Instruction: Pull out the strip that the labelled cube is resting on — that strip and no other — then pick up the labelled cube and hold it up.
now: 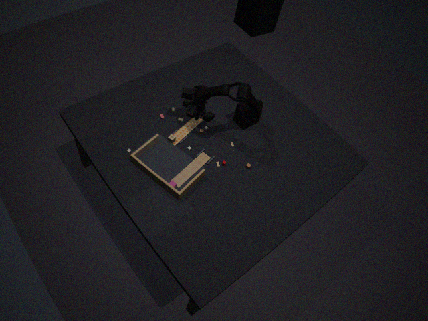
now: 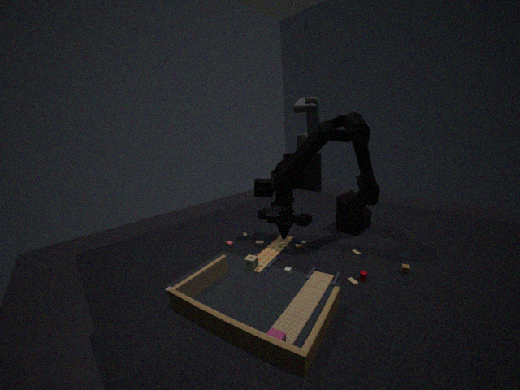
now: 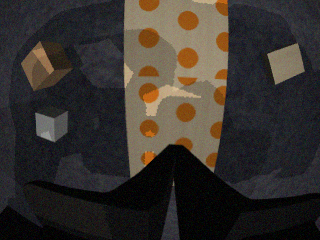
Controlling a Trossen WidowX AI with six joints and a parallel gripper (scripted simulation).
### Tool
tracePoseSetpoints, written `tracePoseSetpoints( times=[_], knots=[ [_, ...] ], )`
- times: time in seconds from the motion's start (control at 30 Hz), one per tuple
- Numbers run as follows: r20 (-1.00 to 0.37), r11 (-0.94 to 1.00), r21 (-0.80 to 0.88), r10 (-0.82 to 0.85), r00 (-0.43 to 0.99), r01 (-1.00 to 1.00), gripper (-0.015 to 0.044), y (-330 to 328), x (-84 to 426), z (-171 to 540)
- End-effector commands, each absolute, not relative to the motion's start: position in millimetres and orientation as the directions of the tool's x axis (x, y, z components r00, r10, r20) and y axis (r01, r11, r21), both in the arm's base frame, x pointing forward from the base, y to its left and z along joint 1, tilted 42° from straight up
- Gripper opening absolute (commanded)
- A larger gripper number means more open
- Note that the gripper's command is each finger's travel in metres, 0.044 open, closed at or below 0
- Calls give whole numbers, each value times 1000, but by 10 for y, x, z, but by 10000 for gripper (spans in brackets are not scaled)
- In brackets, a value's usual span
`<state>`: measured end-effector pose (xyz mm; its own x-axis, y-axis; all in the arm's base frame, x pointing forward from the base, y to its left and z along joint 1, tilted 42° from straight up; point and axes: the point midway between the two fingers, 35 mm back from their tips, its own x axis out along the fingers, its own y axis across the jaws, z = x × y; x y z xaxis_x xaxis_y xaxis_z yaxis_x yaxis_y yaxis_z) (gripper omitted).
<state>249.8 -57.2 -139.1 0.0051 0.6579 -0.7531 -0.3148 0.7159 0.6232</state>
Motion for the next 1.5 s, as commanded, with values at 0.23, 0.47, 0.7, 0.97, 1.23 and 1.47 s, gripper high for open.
tracePoseSetpoints(
  times=[0.23, 0.47, 0.7, 0.97, 1.23, 1.47],
  knots=[
    [-750, 708, 634, 661, -24, -310, 0, -855, 2516, -1081],
    [-749, 677, 611, 662, -23, -410, 158, -783, 2758, -1019],
    [-749, 677, 611, 662, -22, -411, 341, -715, 2984, -948],
    [-748, 677, 611, 663, -21, -411, 440, -662, 3215, -871],
    [-748, 676, 611, 663, -20, -412, 440, -614, 3453, -791],
    [-748, 676, 611, 664, -19, -413, 440, -575, 3662, -723]
  ],
)
